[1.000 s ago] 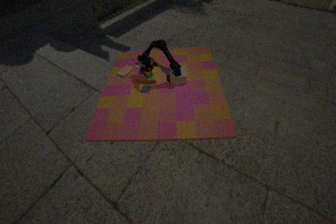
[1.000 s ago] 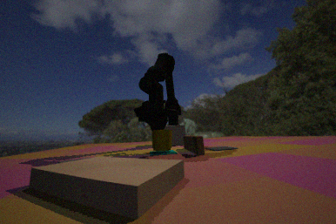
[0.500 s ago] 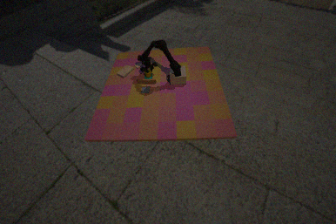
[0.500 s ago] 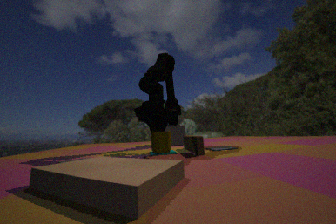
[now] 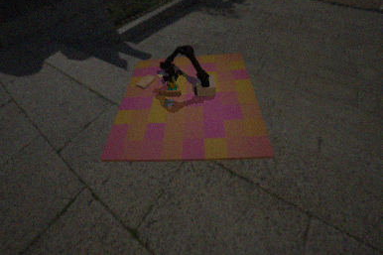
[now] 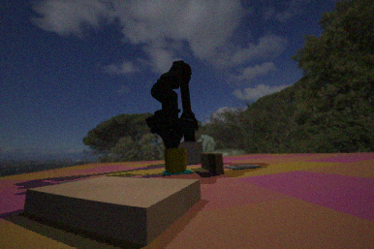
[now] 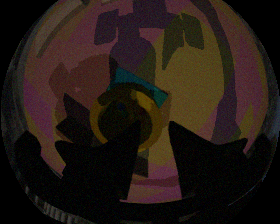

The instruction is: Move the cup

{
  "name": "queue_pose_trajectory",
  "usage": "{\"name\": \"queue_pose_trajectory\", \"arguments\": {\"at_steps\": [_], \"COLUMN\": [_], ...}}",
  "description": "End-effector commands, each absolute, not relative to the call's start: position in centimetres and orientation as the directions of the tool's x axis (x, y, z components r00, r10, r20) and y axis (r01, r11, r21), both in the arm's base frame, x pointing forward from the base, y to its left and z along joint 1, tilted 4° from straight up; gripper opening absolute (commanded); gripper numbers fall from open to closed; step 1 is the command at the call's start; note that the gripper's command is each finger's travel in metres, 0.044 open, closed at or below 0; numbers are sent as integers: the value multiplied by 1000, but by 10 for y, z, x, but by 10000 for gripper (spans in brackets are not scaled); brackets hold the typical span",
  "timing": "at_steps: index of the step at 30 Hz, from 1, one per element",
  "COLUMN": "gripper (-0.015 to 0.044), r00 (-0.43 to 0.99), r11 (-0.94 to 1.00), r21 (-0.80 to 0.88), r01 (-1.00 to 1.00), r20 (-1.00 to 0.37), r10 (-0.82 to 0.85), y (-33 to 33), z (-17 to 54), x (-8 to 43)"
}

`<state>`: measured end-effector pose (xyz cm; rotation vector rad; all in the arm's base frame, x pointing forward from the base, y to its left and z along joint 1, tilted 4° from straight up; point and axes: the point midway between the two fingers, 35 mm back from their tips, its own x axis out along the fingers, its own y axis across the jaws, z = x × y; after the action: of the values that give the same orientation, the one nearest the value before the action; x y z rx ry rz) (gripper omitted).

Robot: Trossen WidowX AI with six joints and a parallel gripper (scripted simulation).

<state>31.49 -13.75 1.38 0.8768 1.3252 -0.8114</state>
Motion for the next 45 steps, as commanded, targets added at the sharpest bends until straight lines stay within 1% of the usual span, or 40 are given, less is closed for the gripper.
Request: {"name": "queue_pose_trajectory", "arguments": {"at_steps": [1,20,31,41,45], "gripper": [146,146,435,440,440], "r00": [96,94,85,92,93], "r11": [460,461,458,461,461], "r21": [82,81,74,80,80], "r01": [884,884,886,884,884], "r20": [-995,-996,-996,-996,-996], "r10": [-7,-5,-4,-5,-5], "y": [-139,-137,-137,-135,-135], "z": [24,46,47,98,106], "x": [317,307,307,298,295]}}
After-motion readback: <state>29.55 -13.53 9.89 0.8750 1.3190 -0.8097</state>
